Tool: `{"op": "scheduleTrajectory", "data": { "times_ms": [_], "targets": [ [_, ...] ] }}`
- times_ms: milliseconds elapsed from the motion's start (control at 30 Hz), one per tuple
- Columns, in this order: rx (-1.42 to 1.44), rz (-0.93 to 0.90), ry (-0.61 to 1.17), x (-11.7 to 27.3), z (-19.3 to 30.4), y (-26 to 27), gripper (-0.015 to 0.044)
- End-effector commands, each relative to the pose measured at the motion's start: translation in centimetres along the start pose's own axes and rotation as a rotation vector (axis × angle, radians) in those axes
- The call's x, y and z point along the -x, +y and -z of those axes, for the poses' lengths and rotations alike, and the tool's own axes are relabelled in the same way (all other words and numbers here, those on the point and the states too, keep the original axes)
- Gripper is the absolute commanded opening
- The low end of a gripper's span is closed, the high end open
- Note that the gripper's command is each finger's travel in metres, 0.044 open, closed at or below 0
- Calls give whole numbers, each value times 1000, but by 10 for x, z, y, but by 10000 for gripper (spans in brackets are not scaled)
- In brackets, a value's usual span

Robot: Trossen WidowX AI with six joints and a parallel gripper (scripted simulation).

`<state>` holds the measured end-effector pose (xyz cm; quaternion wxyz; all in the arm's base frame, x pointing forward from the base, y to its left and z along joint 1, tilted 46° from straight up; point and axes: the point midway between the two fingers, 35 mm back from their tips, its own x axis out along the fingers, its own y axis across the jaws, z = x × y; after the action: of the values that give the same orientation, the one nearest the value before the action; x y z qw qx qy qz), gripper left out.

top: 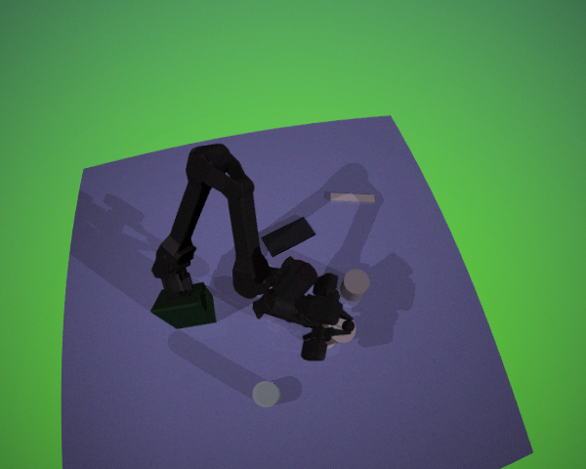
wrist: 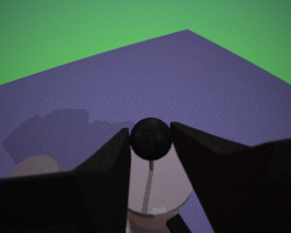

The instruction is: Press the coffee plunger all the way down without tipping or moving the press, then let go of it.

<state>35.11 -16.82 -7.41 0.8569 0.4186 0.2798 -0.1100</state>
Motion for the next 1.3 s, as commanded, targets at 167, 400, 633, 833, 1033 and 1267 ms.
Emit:
{"op": "scheduleTrajectory", "data": {
  "times_ms": [167, 400, 633, 833, 1033, 1267],
  "targets": [
    [-10, -4, 30, -5, 8, 0, 113],
    [-10, -4, 30, -6, 7, 0, 113],
    [-10, -5, 30, -7, 6, 0, 113],
    [-10, -5, 30, -8, 5, 0, 113],
    [-10, -5, 29, -9, 5, -1, 113],
    [-10, -5, 29, -10, 4, -1, 113]
  ]
}}
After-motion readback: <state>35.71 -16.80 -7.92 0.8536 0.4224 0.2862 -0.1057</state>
